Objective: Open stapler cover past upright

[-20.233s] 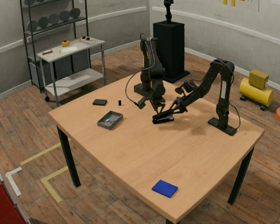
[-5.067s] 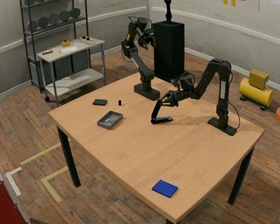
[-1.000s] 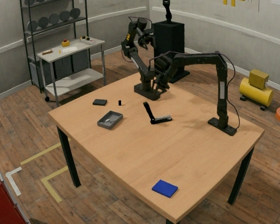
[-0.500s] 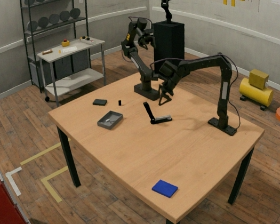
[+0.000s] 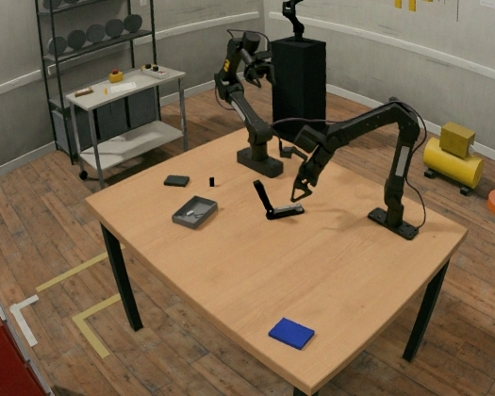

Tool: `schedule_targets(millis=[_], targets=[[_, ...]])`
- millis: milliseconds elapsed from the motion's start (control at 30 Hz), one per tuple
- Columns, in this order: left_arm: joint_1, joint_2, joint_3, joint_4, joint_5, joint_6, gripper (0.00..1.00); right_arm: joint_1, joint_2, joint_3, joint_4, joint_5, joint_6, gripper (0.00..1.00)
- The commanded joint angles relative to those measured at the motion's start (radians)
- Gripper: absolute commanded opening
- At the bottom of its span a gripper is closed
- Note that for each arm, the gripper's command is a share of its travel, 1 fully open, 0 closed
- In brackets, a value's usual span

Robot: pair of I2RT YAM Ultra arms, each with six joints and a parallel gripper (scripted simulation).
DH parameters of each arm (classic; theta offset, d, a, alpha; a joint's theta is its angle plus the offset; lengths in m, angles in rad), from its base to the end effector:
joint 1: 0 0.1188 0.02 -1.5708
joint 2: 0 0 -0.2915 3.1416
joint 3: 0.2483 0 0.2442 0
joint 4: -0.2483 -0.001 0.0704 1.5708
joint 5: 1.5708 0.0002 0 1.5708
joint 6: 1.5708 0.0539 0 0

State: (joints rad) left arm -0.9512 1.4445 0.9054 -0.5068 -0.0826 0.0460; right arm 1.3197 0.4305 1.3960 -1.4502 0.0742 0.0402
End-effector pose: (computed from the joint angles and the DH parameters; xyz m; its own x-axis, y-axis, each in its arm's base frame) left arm 0.1666 -0.2242 0.2305 -0.4658 0.7319 -0.4973 0.8096 0.5793 0.0944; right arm -0.0095 -0.0490 0.4112 -0.1539 -0.4384 -0.8855 -0.9443 0.3292 0.0011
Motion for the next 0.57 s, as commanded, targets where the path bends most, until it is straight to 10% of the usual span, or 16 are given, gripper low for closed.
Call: schedule_targets(millis=[0, 533], targets=[[0.011, -0.032, -0.023, 0.032, 0.028, 0.039, 1.00, 0.007, 0.019, 0.017, 0.002, 0.002, 0.002, 0.57], [0.012, -0.033, -0.025, 0.033, 0.021, 0.039, 1.00, 0.007, 0.019, 0.017, 0.002, 0.002, 0.002, 0.57]])
